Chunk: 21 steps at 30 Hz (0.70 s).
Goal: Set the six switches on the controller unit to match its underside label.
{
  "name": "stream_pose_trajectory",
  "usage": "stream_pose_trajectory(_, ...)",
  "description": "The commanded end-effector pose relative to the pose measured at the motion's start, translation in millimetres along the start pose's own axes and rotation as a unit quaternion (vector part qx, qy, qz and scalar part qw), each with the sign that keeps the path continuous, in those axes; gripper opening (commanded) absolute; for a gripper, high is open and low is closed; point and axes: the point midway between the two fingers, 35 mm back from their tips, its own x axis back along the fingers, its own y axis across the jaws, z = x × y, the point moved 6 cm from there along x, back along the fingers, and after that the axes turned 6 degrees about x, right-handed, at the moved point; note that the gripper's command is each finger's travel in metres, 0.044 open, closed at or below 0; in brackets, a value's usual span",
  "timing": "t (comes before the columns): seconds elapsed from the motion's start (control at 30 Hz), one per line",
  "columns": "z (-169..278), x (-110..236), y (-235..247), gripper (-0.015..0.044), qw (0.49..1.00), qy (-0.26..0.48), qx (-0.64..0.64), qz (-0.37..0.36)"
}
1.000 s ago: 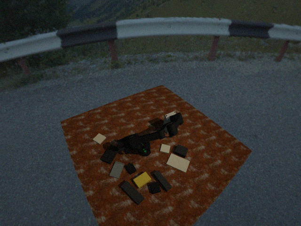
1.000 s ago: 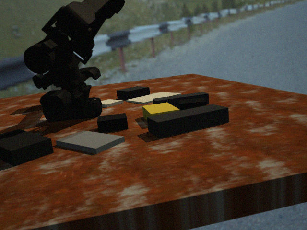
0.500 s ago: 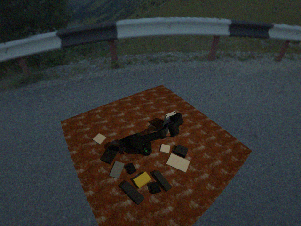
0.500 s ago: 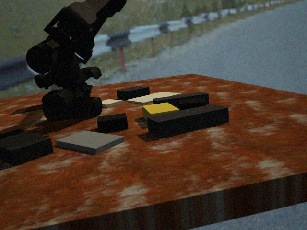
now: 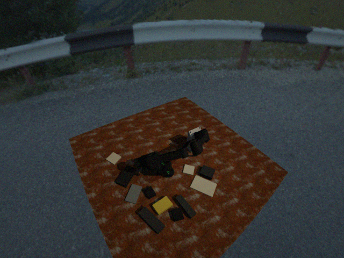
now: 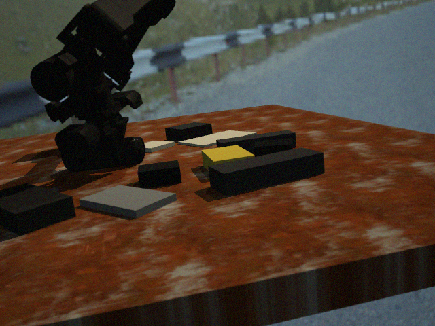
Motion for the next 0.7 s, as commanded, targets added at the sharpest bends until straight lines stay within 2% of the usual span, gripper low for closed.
stream_pose_trajectory(0.0, 0.4, 25.2, 21.2, 0.0000, 1.000, 0.001, -0.008, -0.008)
stream_pose_trajectory(0.17, -0.6, 50.0, 36.6, 0.0000, 1.000, 0.002, -0.018, -0.012)
stream_pose_trajectory(0.37, -2.5, 51.7, 35.7, 0.0000, 1.000, 0.002, -0.013, -0.017)
stream_pose_trajectory(0.67, -30.5, 56.0, 7.9, 0.0000, 0.995, 0.001, 0.055, -0.086)
